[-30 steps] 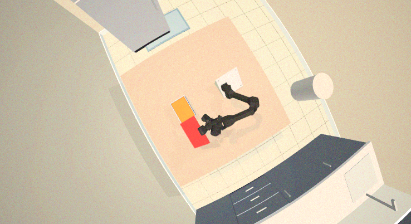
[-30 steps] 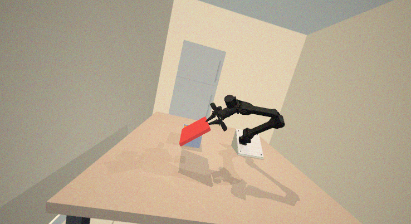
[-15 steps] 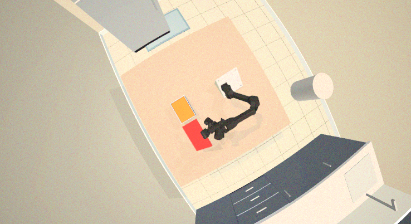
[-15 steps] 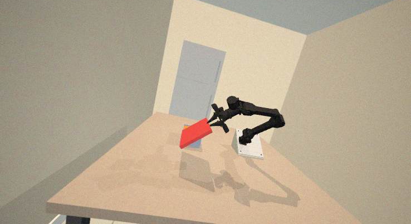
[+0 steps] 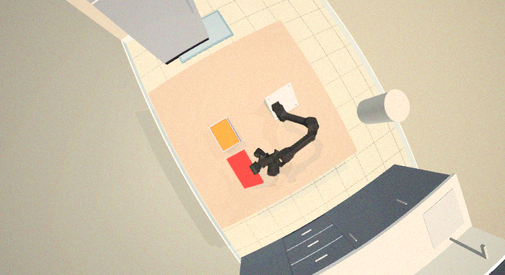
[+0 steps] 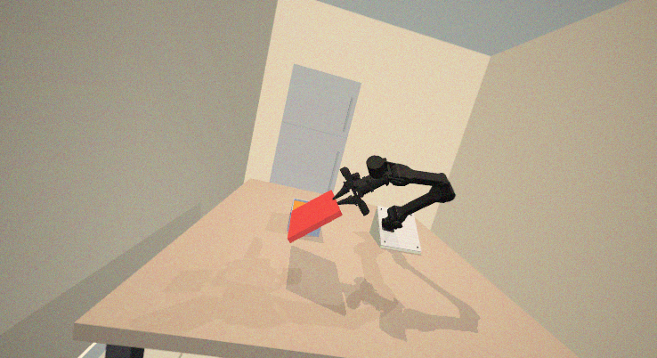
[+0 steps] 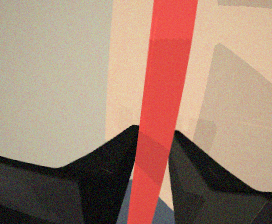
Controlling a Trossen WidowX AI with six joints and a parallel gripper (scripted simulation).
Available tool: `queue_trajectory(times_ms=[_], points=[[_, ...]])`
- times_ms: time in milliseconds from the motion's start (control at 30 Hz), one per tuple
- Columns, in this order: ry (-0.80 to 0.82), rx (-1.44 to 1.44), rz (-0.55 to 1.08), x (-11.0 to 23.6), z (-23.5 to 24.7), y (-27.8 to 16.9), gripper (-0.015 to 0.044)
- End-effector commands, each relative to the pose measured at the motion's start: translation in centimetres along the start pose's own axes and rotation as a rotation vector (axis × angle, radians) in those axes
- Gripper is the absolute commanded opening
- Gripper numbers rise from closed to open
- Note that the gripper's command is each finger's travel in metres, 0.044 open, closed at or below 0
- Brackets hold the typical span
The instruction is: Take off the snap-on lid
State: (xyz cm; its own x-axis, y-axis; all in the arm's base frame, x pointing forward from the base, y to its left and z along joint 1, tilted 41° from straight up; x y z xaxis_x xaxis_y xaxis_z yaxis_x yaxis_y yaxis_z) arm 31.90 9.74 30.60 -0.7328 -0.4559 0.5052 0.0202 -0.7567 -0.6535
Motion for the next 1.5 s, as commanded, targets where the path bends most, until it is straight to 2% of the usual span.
queue_trajectory(times_ms=[0, 267, 1467], points=[[0.015, 0.001, 0.002, 0.3, 0.3, -0.9, 0.0], [0.015, 0.0, 0.003, 0.5, 0.2, -2.4, 0.0], [0.016, -0.001, 0.004, -1.5, -2.2, -1.9, 0.0]])
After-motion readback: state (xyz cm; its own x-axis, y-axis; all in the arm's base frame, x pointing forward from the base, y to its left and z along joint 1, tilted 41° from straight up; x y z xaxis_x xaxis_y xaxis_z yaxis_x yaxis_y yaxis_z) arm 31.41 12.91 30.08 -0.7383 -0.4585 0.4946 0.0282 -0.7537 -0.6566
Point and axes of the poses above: the point midway between the two fingers, 35 mm back from their tips, its own x axis back along the fingers, its own z axis across the jaws, y = z × x, the point moved 2 cm from there along x, back along the fingers
